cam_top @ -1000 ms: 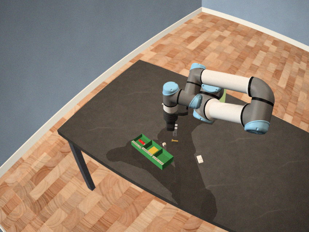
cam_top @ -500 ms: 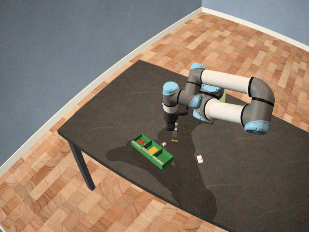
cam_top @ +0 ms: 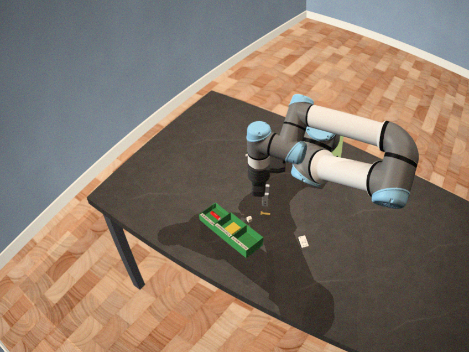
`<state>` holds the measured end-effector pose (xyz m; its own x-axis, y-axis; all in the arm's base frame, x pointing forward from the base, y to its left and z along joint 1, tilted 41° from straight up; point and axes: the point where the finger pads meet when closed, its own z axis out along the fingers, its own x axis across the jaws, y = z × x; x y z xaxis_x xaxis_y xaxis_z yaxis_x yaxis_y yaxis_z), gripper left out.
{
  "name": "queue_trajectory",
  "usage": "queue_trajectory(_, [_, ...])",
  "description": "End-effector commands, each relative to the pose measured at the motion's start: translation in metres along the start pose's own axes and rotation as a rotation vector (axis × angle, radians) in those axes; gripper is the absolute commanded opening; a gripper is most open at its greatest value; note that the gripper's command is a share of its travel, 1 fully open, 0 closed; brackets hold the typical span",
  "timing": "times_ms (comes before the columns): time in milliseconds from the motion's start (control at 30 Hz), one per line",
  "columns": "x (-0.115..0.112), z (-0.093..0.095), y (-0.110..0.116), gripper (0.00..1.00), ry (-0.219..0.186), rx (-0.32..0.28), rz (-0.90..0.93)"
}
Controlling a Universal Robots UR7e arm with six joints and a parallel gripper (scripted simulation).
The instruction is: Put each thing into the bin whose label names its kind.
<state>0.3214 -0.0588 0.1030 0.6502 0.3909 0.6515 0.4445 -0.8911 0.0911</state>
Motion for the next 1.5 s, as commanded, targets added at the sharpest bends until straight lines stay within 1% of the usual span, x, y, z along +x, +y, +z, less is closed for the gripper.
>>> queue_trajectory(0, [0.000, -0.002, 0.000, 0.62, 0.002, 0.000, 0.000])
queue_trajectory(1000, [0.000, -0.002, 0.000, 0.62, 0.002, 0.000, 0.000])
queue_trajectory(1333, [0.000, 0.038, 0.000, 0.62, 0.002, -0.001, 0.000])
queue_trajectory(1400, [0.000, 0.038, 0.000, 0.62, 0.002, -0.001, 0.000])
queue_trajectory(1467, [0.000, 0.046, 0.001, 0.62, 0.002, -0.001, 0.000])
